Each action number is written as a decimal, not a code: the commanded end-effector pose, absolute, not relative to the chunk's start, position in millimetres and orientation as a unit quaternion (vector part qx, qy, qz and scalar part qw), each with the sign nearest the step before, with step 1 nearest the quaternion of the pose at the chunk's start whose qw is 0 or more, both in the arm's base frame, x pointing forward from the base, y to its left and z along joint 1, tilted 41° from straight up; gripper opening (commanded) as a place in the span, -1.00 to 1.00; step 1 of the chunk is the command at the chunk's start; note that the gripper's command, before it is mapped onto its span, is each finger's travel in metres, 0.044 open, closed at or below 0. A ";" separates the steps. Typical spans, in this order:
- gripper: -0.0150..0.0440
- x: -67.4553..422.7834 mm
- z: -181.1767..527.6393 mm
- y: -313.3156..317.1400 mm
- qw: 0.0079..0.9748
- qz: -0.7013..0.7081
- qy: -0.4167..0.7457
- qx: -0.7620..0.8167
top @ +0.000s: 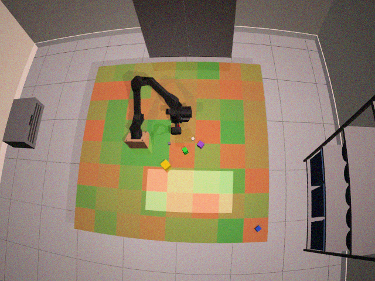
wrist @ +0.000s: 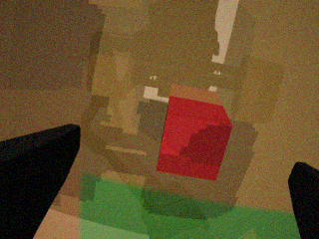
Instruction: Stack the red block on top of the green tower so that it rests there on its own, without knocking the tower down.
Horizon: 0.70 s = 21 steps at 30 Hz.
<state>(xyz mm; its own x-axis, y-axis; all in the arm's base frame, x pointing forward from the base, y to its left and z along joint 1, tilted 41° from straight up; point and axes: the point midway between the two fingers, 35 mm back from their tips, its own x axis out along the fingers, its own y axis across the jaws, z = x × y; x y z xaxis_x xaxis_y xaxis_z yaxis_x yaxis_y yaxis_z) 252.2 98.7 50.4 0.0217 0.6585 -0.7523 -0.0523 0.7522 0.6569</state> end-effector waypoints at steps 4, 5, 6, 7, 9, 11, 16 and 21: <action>1.00 250.9 38.8 106.2 0.671 0.260 0.652 0.237; 1.00 250.9 37.5 107.3 0.671 0.260 0.652 0.237; 1.00 250.9 36.3 108.4 0.671 0.260 0.652 0.237; 1.00 250.9 35.1 109.5 0.671 0.260 0.652 0.237; 1.00 250.8 32.7 111.6 0.671 0.260 0.652 0.237; 1.00 250.7 30.3 113.8 0.671 0.261 0.652 0.237; 1.00 250.3 25.3 118.5 0.671 0.261 0.652 0.237; 1.00 250.3 25.1 118.7 0.671 0.261 0.652 0.237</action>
